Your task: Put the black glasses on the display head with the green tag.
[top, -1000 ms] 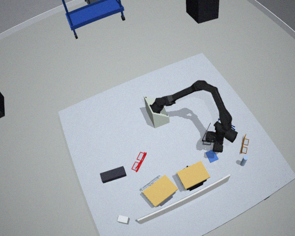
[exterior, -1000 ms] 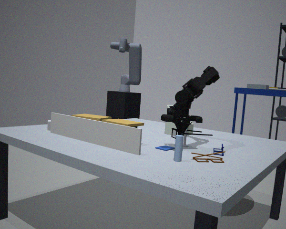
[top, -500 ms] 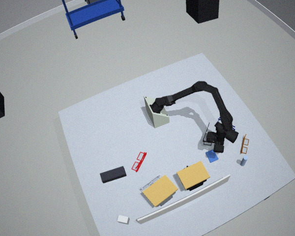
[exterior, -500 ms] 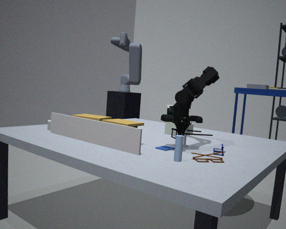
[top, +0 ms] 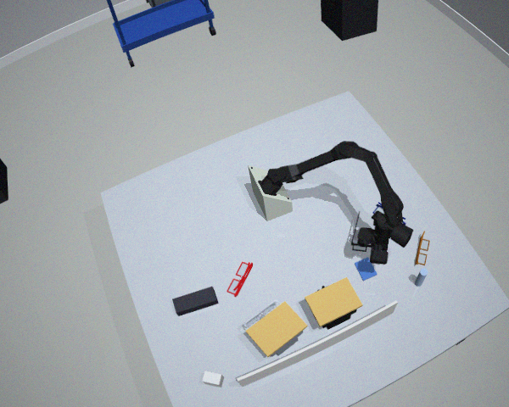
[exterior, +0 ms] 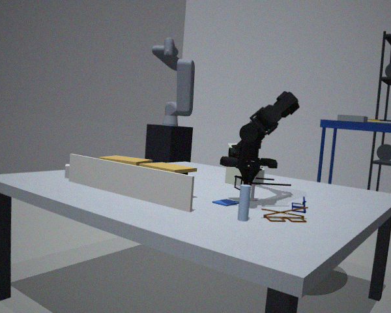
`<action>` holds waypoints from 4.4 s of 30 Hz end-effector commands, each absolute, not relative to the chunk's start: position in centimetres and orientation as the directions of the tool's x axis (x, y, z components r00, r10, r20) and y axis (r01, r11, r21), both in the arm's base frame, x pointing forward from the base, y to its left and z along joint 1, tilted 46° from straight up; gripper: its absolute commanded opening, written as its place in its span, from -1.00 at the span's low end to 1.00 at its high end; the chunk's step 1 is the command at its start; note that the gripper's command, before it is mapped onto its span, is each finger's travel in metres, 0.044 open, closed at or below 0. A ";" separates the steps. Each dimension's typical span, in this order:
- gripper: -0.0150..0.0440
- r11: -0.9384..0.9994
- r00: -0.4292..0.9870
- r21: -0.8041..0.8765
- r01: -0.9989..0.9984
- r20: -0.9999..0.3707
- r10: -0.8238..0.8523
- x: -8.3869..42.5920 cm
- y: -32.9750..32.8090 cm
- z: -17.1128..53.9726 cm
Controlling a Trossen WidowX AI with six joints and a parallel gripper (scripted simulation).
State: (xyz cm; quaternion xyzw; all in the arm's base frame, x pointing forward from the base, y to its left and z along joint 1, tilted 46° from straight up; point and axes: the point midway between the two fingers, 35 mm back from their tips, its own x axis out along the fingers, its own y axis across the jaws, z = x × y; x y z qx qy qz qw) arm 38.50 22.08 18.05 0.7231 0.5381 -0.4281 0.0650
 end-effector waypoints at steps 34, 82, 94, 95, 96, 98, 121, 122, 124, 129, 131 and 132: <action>-0.49 -0.413 0.054 -0.368 0.833 -0.689 0.723 39.2 22.4 18.4; -0.49 -0.626 0.083 -0.551 0.553 -0.711 0.699 40.3 6.1 14.4; -0.49 -0.693 0.108 -0.658 0.293 -0.698 0.708 39.0 -1.8 9.6; -0.49 -0.695 0.111 -0.666 0.271 -0.696 0.710 38.8 -2.4 9.2; -0.49 -0.696 0.114 -0.674 0.248 -0.693 0.712 38.6 -3.0 8.9; -0.49 -0.696 0.120 -0.689 0.202 -0.688 0.715 38.1 -4.2 8.1; -0.49 -0.523 0.242 -0.801 -0.292 -0.591 0.770 29.7 -14.9 1.0; -0.49 -0.509 0.249 -0.803 -0.311 -0.585 0.772 29.2 -15.3 0.8; -0.49 -0.478 0.265 -0.807 -0.346 -0.573 0.775 28.3 -15.9 0.3; -0.49 -0.394 0.309 -0.814 -0.427 -0.541 0.782 26.0 -17.1 -0.9; -0.49 -0.357 0.328 -0.815 -0.456 -0.527 0.784 25.1 -17.6 -1.3; -0.49 -0.338 0.337 -0.815 -0.470 -0.520 0.784 24.6 -17.8 -1.5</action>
